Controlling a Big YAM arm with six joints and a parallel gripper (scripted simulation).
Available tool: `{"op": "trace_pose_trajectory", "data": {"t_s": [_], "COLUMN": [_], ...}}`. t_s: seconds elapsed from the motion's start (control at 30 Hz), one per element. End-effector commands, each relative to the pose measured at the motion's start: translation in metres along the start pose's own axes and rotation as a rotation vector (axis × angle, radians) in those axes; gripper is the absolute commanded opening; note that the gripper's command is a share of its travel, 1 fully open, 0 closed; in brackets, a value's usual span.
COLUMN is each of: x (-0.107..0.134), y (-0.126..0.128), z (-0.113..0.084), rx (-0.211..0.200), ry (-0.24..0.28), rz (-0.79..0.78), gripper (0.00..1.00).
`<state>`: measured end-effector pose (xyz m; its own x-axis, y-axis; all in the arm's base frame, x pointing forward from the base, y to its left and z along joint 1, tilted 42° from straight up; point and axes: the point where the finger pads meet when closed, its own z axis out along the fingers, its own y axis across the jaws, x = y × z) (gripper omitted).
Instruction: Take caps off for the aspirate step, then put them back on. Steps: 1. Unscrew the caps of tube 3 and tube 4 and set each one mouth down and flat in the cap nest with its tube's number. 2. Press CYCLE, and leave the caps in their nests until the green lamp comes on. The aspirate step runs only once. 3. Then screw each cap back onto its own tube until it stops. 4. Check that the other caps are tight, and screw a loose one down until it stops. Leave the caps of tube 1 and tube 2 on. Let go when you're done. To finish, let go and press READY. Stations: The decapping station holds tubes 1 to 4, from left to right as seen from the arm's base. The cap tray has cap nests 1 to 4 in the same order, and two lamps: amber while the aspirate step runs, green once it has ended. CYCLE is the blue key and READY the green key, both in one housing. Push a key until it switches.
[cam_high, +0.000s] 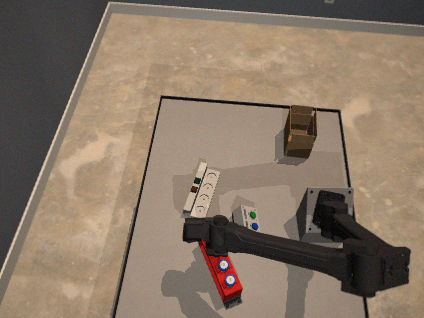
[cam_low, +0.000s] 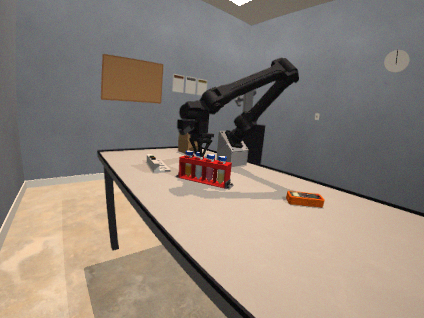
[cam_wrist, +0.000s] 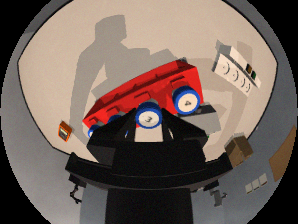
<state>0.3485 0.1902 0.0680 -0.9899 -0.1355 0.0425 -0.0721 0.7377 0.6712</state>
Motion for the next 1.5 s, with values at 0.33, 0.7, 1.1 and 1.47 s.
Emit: {"op": "trace_pose_trajectory", "data": {"t_s": [0.33, 0.7, 1.1, 1.47], "x": [-0.0155, -0.0155, -0.0155, -0.0082], "y": [0.0022, 0.0011, -0.0002, 0.0033], "z": [-0.0114, -0.0111, -0.0107, -0.0070], "rx": [0.010, 0.015, 0.018, 0.013], "ry": [-0.020, -0.016, -0.012, -0.011], "rz": [-0.665, -1.155, -1.646, -1.693], "gripper": [0.00, 0.00, 0.00, 0.00]}}
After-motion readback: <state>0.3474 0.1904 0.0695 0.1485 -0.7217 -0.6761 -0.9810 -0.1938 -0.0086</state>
